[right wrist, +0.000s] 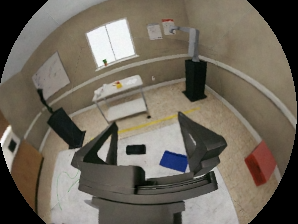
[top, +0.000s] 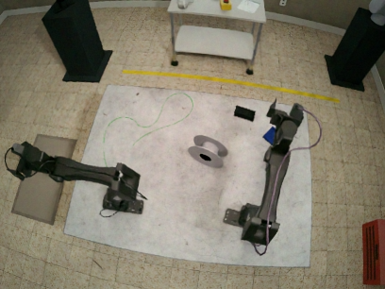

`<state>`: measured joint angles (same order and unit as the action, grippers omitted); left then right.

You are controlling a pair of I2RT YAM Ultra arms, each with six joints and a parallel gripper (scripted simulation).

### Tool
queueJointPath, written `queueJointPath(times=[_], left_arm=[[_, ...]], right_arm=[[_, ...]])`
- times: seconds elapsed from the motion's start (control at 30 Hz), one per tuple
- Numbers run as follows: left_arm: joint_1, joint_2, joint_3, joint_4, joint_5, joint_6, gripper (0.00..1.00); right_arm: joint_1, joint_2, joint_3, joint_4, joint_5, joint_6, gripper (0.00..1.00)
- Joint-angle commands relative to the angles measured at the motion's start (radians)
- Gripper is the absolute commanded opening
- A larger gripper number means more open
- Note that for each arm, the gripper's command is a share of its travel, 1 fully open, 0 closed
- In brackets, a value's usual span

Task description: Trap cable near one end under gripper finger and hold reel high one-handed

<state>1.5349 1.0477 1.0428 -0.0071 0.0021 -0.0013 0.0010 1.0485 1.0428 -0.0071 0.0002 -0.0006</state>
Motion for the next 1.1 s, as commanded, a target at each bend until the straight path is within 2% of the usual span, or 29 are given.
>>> queueJointPath(times=[0.0,0.4,1.07], left_arm=[[-0.005,0.007,-0.002,0.015,-0.010,0.006,1.00],[-0.005,0.007,-0.002,0.015,-0.010,0.006,1.00],[-0.005,0.007,-0.002,0.015,-0.010,0.006,1.00]], right_arm=[[-0.006,0.003,-0.004,0.015,-0.001,0.003,0.95],[-0.006,0.003,-0.004,0.015,-0.001,0.003,0.75],[0.017,0.026,0.022,-0.036,-0.046,-0.044,0.75]])
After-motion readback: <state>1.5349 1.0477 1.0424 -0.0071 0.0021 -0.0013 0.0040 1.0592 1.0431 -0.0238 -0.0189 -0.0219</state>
